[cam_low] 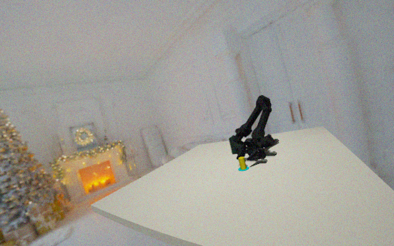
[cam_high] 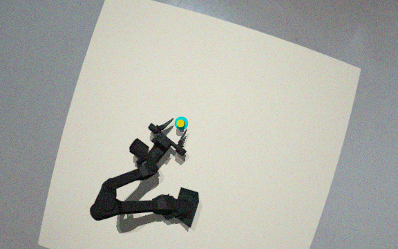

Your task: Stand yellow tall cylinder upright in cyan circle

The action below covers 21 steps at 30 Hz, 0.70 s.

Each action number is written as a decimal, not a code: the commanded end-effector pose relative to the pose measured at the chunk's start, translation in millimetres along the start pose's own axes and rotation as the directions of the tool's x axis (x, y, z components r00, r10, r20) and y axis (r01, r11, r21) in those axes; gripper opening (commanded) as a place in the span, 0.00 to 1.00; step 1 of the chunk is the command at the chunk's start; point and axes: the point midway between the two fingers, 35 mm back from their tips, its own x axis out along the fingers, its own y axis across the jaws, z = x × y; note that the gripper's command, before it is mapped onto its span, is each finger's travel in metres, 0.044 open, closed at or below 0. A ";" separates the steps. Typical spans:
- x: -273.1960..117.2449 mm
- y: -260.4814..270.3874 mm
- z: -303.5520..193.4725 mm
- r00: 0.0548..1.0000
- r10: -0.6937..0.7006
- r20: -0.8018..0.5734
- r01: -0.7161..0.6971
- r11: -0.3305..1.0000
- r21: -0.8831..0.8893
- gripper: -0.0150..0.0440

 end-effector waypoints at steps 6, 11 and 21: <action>1.2 1.8 13.0 1.000 -0.003 0.002 0.003 1.000 0.006 0.93; 1.7 3.6 39.0 1.000 -0.005 0.004 0.005 1.000 0.007 0.93; -4.7 1.2 87.1 1.000 -0.001 0.009 0.001 1.000 0.004 0.93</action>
